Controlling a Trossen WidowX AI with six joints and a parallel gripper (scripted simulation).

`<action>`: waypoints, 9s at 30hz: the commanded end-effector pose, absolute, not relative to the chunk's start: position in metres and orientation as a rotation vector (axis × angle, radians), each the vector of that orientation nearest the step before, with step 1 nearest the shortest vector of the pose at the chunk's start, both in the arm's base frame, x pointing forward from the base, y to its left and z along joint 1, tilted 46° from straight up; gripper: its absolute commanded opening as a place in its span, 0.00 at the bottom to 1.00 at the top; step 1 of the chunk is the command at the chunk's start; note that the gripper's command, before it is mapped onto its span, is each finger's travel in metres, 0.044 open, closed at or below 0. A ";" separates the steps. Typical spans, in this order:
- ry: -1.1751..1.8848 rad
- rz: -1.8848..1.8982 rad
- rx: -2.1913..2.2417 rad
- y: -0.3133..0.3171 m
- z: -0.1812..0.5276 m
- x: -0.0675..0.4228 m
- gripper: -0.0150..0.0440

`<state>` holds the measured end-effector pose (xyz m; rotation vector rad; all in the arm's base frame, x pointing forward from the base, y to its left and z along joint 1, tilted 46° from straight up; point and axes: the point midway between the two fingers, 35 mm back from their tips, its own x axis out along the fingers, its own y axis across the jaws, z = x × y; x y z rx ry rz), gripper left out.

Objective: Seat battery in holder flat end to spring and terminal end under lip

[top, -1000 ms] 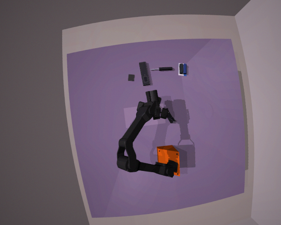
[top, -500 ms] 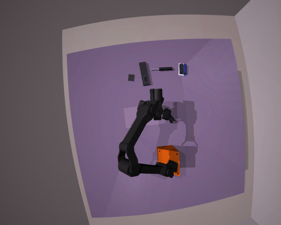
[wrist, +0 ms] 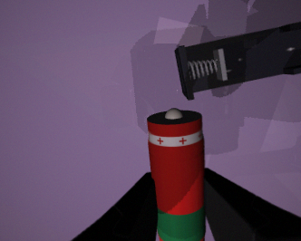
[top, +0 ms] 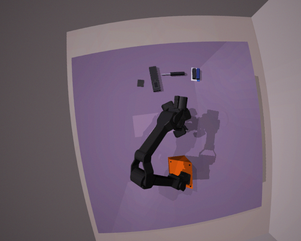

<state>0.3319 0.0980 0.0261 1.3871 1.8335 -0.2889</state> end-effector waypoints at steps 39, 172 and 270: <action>1.476 -1.990 1.971 0.052 -0.038 0.297 0.38; 1.460 -2.035 1.884 0.089 -0.062 0.312 0.38; 1.491 -1.627 2.509 0.083 -0.072 0.287 0.38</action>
